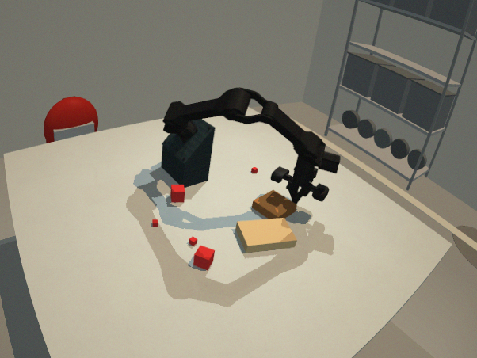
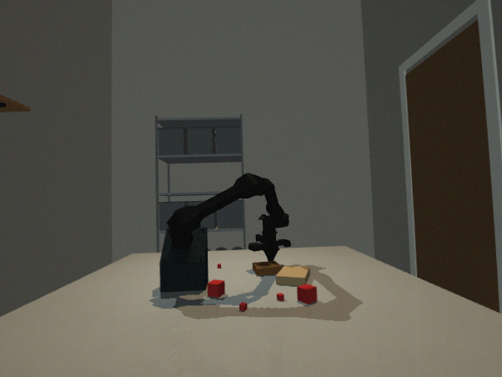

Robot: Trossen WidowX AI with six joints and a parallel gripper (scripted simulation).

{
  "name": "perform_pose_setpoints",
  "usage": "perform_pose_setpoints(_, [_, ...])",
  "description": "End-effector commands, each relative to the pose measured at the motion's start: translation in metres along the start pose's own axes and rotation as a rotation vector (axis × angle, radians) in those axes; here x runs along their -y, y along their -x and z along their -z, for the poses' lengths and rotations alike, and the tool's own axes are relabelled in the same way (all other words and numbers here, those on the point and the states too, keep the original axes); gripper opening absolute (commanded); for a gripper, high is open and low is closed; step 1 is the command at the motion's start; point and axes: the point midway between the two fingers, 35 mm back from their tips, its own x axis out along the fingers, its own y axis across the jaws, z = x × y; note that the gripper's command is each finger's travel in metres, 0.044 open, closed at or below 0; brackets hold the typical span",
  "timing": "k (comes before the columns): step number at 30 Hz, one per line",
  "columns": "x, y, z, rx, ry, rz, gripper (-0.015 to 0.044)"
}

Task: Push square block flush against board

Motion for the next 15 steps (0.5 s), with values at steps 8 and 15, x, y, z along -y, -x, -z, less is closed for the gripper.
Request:
perform_pose_setpoints(8, [-0.004,-0.004,0.021,-0.007,-0.001,-0.013,0.0000])
perform_pose_setpoints(15, [-0.005,-0.004,0.031,-0.008,-0.001,-0.013,0.0000])
